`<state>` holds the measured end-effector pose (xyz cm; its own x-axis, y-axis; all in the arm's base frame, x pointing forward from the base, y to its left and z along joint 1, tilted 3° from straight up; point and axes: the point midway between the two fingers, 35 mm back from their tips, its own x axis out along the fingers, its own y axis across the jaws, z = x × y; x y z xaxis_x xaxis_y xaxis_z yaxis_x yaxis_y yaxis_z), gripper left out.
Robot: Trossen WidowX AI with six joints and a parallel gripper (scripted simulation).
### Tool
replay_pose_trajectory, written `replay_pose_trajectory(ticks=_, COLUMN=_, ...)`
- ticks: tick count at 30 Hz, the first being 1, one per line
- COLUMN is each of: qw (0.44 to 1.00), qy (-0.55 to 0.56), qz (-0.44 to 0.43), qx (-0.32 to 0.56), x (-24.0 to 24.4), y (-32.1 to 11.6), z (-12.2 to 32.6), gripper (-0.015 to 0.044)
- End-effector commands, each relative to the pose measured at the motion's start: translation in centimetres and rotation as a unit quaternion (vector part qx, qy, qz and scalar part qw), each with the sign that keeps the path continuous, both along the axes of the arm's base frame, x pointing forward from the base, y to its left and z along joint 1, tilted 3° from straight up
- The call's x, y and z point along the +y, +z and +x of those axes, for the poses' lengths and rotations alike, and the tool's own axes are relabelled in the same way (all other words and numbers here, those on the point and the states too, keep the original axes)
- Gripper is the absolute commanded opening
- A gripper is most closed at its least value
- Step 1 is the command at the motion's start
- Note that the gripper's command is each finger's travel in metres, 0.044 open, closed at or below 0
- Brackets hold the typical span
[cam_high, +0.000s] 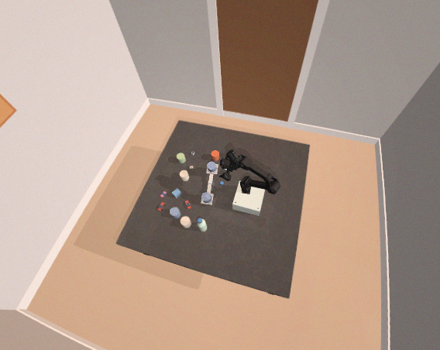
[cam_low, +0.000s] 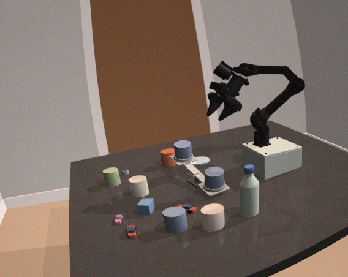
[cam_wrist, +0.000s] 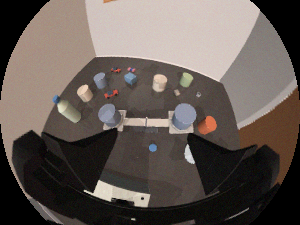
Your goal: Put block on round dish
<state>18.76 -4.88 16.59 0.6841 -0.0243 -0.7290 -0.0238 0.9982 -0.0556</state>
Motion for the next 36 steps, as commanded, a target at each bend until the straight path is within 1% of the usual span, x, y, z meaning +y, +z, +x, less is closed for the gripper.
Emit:
replay_pose_trajectory(ticks=1, qw=1.0, qy=0.0, qz=0.018, qx=0.006, x=0.5, y=-0.7, z=0.1, gripper=0.044)
replay_pose_trajectory(ticks=5, qw=1.0, qy=-0.006, qz=0.026, qx=0.01, x=0.5, y=-0.7, z=0.3, gripper=0.044)
replay_pose_trajectory(ticks=12, qw=0.99, qy=-0.068, qz=0.108, qx=0.053, x=1.4, y=-1.0, z=1.9, gripper=0.044)
replay_pose_trajectory(ticks=18, qw=0.972, qy=-0.13, qz=0.172, qx=0.098, x=2.4, y=-1.4, z=3.4, gripper=0.044)
replay_pose_trajectory(ticks=27, qw=0.927, qy=-0.234, qz=0.243, qx=0.165, x=4.1, y=-2.5, z=5.6, gripper=0.044)
replay_pose_trajectory(ticks=36, qw=0.864, qy=-0.351, qz=0.284, qx=0.222, x=6.2, y=-4.0, z=7.7, gripper=0.044)
